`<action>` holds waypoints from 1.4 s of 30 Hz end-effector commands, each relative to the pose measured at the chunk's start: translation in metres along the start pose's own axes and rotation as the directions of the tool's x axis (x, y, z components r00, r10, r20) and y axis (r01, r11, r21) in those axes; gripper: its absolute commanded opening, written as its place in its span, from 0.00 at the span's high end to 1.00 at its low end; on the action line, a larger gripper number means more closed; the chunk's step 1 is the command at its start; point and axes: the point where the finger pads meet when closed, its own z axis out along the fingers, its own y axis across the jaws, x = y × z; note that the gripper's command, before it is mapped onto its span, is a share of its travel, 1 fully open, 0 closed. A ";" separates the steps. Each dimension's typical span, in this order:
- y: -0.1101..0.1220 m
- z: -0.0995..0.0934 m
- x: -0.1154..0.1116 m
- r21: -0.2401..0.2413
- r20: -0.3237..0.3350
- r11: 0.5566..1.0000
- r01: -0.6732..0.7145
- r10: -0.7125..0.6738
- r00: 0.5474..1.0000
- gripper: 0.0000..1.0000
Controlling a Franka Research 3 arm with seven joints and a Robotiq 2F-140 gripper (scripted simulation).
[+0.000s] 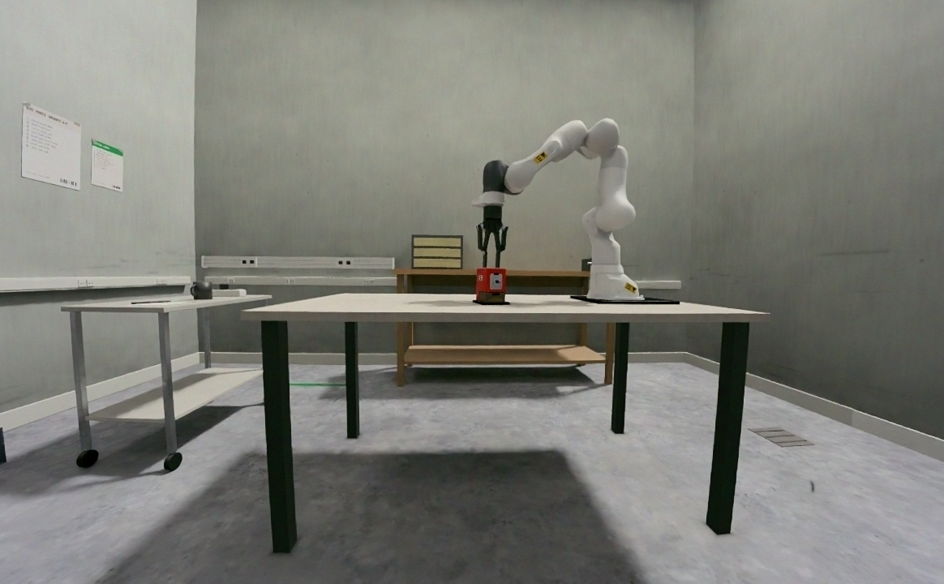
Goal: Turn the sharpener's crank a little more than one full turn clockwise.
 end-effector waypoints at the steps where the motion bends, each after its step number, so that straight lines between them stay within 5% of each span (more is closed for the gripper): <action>1: 0.004 -0.007 0.000 -0.012 0.001 1.000 -0.010 0.010 1.000 0.61; 13: 0.004 -0.013 0.000 -0.012 0.001 1.000 -0.010 0.010 1.000 0.61; 14: 0.004 -0.013 0.000 -0.012 0.001 1.000 -0.010 0.010 1.000 0.90; 42: 0.004 -0.013 0.000 -0.012 0.001 1.000 -0.010 0.010 1.000 0.90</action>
